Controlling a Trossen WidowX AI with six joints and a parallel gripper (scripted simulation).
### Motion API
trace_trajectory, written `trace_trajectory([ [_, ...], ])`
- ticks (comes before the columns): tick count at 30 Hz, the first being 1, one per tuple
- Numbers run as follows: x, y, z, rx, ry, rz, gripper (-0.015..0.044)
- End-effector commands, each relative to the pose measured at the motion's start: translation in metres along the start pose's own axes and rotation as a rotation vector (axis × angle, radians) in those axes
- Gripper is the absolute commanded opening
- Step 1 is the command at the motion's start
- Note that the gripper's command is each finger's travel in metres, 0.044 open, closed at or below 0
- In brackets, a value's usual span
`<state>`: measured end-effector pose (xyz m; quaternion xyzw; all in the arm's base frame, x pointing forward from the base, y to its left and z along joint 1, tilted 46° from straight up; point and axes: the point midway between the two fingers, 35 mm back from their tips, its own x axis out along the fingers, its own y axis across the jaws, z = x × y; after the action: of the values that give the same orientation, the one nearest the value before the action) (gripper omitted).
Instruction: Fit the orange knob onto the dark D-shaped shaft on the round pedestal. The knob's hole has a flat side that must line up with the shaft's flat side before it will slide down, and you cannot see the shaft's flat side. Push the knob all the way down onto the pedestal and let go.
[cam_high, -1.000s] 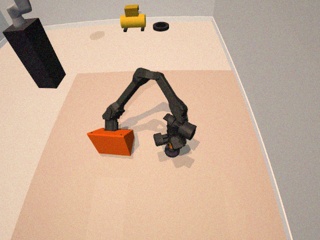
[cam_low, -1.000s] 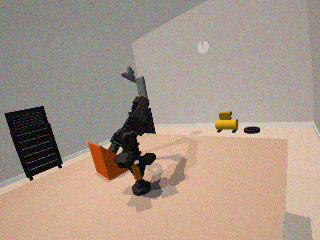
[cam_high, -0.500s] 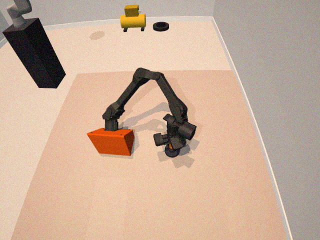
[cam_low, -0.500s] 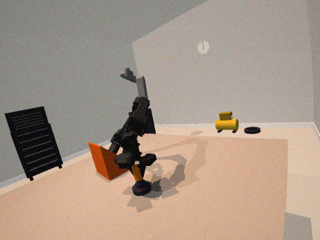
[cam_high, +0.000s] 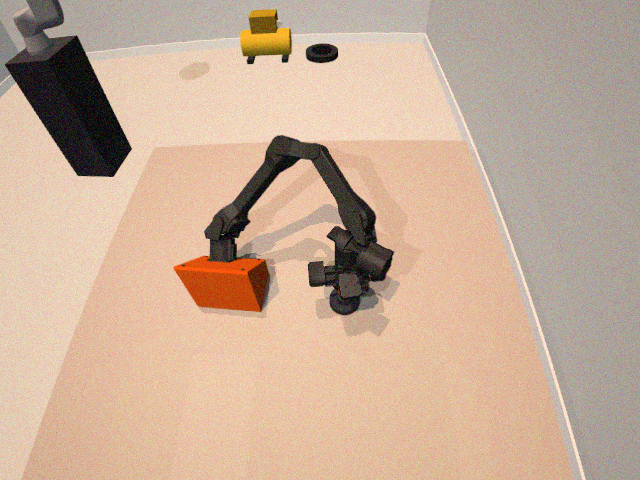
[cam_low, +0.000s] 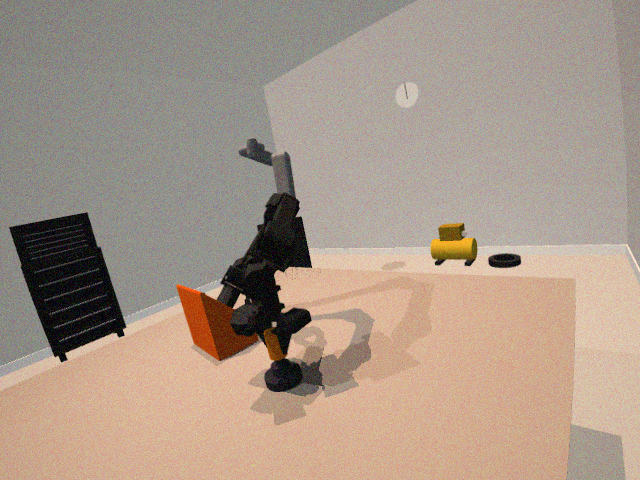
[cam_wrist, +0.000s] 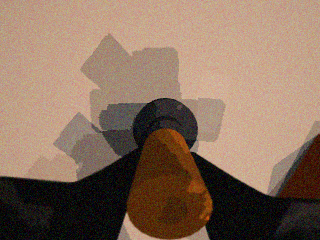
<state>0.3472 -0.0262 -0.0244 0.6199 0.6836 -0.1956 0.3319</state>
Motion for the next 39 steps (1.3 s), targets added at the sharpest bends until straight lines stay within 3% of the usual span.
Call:
trace_trajectory([
  [1, 0.0002, -0.0008, 0.0013, 0.044, 0.001, 0.003, 0.0],
  [27, -0.0012, -0.0002, -0.0006, 0.044, 0.001, 0.003, 0.0],
  [39, -0.0002, -0.0005, 0.0014, 0.253, 0.002, 0.003, 0.0],
])
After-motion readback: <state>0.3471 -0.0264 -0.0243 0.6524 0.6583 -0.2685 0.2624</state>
